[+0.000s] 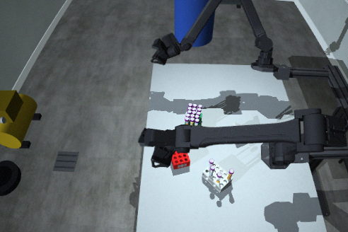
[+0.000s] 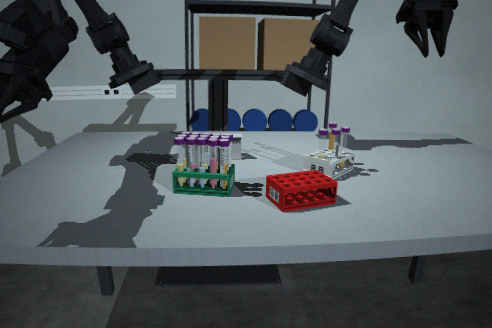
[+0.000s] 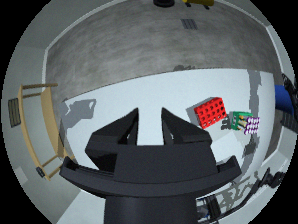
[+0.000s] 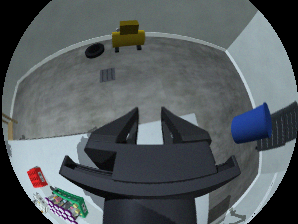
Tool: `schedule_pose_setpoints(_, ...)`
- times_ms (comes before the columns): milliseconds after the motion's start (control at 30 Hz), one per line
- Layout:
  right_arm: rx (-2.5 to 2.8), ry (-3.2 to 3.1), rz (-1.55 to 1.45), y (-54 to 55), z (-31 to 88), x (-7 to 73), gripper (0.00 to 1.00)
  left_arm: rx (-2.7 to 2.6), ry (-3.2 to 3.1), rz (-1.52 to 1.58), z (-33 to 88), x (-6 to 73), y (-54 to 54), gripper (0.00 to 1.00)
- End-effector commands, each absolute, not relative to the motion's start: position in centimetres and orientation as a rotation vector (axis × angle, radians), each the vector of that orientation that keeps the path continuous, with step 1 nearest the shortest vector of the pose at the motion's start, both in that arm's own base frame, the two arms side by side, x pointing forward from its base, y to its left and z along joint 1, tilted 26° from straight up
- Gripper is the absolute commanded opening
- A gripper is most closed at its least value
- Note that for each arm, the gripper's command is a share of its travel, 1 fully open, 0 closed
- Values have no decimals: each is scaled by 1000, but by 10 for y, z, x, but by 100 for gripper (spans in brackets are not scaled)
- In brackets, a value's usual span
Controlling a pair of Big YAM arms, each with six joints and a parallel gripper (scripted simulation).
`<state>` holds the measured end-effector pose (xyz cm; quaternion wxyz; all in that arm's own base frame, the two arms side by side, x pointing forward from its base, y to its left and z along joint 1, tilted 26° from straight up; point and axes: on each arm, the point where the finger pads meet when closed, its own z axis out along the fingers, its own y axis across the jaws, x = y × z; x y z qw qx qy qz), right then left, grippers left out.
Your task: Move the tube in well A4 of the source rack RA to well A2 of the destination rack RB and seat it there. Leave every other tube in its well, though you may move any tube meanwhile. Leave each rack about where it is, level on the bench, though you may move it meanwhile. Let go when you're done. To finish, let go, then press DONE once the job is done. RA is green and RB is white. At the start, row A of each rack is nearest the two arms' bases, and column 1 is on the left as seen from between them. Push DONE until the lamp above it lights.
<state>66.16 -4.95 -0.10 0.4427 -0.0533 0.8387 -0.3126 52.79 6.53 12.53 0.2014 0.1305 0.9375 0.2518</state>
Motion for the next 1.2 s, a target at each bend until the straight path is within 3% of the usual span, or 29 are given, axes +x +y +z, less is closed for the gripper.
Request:
schedule_pose_setpoints(0, -145, 2114, -698, -25, -4, 680, 30, 352, 2585, 702, 140, 539, 64, 30)
schedule_pose_setpoints(1167, -228, 2278, -550, 94, -60, 682, 30, 352, 2585, 702, 140, 539, 64, 30)
